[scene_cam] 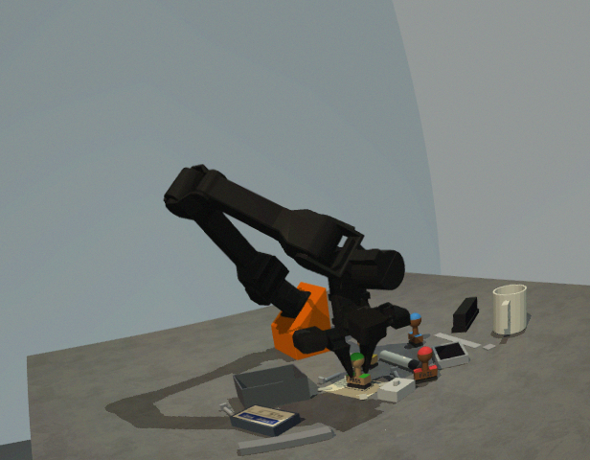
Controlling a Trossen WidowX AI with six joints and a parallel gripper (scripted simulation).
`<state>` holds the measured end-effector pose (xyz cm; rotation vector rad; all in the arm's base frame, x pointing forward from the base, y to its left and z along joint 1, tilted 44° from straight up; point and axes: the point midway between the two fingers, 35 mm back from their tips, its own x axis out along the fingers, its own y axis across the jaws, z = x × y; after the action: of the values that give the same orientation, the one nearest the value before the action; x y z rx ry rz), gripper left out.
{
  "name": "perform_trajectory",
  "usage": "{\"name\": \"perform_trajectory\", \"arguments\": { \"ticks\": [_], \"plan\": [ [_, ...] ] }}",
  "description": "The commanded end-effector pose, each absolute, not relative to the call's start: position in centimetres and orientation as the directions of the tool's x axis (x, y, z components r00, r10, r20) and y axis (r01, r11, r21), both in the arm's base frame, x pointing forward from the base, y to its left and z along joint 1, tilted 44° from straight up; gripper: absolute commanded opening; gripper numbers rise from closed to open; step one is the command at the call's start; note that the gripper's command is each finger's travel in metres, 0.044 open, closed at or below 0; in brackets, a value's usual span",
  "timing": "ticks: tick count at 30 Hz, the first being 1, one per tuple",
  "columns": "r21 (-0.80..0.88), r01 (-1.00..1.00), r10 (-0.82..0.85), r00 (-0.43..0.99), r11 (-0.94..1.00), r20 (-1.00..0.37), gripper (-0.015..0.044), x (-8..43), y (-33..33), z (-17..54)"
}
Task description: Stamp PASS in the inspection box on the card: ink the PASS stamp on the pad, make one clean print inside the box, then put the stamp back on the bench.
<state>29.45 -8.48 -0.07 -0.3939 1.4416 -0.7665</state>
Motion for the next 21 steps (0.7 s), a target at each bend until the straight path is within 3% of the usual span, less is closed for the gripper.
{"name": "perform_trajectory", "arguments": {
  "ticks": [1,21],
  "plan": [
    [-0.672,0.226,-0.681,-0.047,0.706,-0.731,0.0000,29.44,-8.62,-0.12],
    [-0.672,0.226,-0.681,-0.047,0.705,-0.731,0.0000,29.43,-8.76,-0.26]
  ]
}}
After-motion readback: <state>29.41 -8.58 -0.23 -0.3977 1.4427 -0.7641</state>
